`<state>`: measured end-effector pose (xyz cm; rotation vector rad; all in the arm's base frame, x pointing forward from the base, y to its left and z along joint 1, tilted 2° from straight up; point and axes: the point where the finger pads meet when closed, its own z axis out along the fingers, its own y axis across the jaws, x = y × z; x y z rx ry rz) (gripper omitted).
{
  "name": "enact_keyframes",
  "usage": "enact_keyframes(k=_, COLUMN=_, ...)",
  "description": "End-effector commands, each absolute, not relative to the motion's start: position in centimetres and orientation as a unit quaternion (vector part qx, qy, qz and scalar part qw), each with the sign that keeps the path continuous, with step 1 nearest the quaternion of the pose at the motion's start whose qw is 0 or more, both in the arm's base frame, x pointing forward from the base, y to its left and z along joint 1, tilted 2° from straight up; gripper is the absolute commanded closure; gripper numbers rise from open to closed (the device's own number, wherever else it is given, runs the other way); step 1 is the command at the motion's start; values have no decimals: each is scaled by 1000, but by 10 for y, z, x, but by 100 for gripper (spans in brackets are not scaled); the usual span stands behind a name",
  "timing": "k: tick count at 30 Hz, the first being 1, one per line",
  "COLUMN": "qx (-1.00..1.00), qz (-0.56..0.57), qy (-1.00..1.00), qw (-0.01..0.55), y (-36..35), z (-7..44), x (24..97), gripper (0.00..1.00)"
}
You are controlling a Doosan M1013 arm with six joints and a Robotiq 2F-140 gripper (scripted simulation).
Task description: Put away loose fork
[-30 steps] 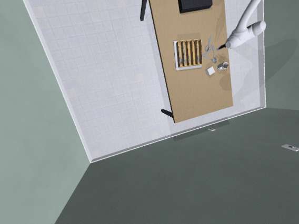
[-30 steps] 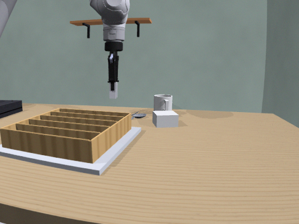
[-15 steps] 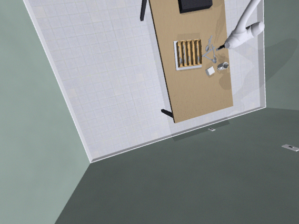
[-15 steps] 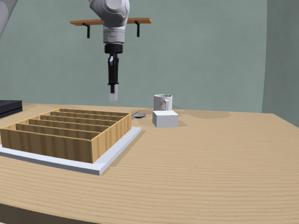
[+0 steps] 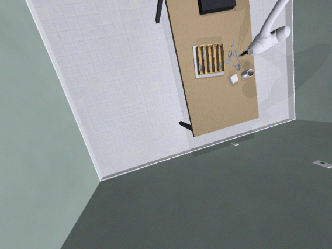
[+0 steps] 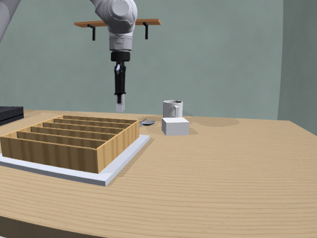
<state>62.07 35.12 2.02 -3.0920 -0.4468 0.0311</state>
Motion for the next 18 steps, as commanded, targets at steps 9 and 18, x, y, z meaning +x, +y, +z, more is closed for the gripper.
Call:
enact_keyframes(k=9, qx=-990, qz=10, qy=-143, qw=9, y=351, z=7, x=620, gripper=82)
enact_keyframes(k=18, qx=-990, qz=10, qy=-143, qw=9, y=352, z=2, x=620, gripper=82)
